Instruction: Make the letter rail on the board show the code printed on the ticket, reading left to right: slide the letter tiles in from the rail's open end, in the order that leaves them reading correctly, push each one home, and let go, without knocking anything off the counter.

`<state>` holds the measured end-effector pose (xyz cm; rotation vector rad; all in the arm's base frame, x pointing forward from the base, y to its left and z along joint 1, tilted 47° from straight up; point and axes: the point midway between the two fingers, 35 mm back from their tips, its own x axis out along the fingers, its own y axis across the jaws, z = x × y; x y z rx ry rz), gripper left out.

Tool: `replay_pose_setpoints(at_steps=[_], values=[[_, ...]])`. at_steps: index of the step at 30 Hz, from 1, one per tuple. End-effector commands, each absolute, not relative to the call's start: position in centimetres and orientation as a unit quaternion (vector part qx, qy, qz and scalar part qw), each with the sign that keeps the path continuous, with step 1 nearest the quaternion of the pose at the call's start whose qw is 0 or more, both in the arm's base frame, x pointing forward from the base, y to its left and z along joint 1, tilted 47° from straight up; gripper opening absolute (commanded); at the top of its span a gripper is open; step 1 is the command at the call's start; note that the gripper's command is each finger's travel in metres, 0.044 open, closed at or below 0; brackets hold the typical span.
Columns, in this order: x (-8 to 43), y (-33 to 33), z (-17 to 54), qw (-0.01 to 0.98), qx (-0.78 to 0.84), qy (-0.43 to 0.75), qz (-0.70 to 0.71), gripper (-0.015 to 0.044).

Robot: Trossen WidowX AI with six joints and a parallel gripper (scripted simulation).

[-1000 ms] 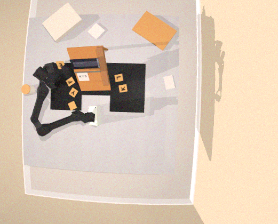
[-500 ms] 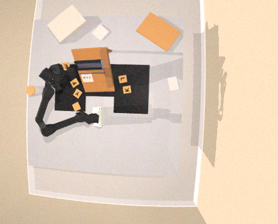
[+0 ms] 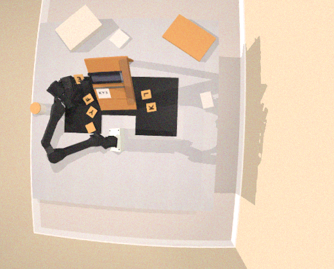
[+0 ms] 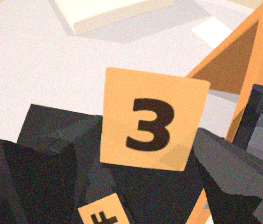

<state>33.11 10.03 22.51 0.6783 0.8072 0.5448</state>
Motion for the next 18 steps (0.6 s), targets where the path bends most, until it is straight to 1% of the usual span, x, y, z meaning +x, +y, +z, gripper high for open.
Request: replay_pose_setpoints(at_steps=[1, 18], values=[[33.03, 9.96, 21.96, 0.827, 0.320, 0.385, 0.257, 0.0000], [33.18, 9.41, 21.33, 0.827, 0.320, 0.385, 0.257, 0.0000]])
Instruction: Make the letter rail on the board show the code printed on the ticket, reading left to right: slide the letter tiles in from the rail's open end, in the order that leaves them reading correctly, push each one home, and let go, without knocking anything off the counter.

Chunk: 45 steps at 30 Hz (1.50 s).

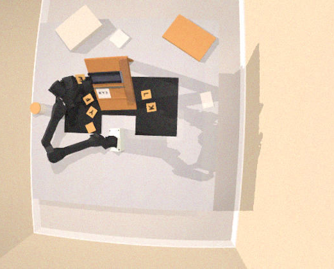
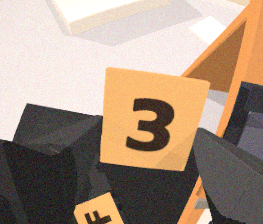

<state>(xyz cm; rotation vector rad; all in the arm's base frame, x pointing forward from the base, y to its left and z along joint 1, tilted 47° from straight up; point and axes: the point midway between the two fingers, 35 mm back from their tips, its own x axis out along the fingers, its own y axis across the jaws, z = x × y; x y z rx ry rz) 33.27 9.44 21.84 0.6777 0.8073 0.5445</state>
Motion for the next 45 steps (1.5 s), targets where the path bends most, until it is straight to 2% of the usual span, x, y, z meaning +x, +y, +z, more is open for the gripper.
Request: replay_pose_setpoints(at_steps=[1, 45], values=[[33.2, 9.4, 21.3, 0.827, 0.320, 0.385, 0.257, 0.0000], [33.6, 7.9, 19.7, 0.827, 0.319, 0.385, 0.257, 0.0000]])
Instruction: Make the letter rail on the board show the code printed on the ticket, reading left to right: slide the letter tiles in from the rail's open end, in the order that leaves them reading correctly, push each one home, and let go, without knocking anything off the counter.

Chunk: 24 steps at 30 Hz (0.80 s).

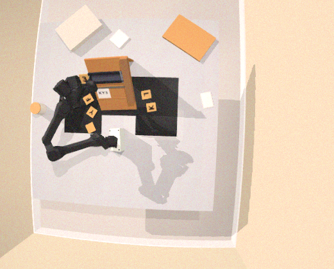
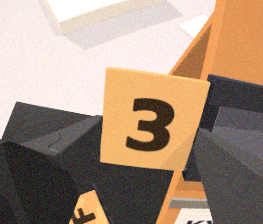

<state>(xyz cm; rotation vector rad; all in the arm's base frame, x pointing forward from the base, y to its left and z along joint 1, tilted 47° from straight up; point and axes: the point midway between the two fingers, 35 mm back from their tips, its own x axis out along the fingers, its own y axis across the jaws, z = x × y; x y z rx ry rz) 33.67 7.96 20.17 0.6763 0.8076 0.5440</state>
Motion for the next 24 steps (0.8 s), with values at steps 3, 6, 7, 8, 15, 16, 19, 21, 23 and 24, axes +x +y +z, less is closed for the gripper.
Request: replay_pose_setpoints(at_steps=[3, 6, 7, 8, 15, 16, 19, 21, 23, 24], values=[[33.61, 7.83, 19.56, 0.827, 0.319, 0.385, 0.257, 0.0000], [33.63, 7.73, 19.45, 0.827, 0.319, 0.385, 0.257, 0.0000], [33.64, 7.70, 19.41, 0.827, 0.319, 0.385, 0.257, 0.0000], [33.65, 7.67, 19.37, 0.827, 0.319, 0.385, 0.257, 0.0000], [33.71, 7.44, 19.11, 0.827, 0.319, 0.385, 0.257, 0.0000], [33.72, 7.41, 19.08, 0.827, 0.319, 0.385, 0.257, 0.0000], [33.75, 7.31, 18.97, 0.827, 0.319, 0.385, 0.257, 0.0000], [33.76, 7.24, 18.89, 0.827, 0.319, 0.385, 0.257, 0.0000], [33.78, 7.18, 18.82, 0.827, 0.319, 0.385, 0.257, 0.0000], [33.79, 7.14, 18.78, 0.827, 0.319, 0.385, 0.257, 0.0000]])
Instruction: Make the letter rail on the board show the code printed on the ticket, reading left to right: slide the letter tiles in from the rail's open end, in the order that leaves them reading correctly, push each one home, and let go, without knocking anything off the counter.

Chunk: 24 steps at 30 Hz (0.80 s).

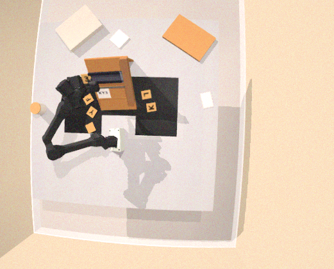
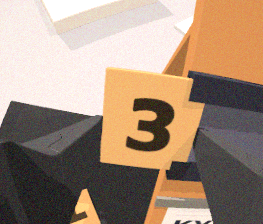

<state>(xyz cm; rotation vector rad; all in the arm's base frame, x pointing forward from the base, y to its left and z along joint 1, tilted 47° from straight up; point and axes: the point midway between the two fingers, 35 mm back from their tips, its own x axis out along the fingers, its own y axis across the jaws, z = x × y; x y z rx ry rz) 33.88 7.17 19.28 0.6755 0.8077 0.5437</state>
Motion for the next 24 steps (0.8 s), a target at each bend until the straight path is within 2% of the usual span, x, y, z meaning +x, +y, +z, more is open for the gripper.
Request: replay_pose_setpoints(at_steps=[1, 24], values=[[33.80, 7.11, 18.75, 0.827, 0.319, 0.385, 0.257, 0.0000], [34.00, 6.35, 17.90, 0.827, 0.319, 0.385, 0.257, 0.0000]])
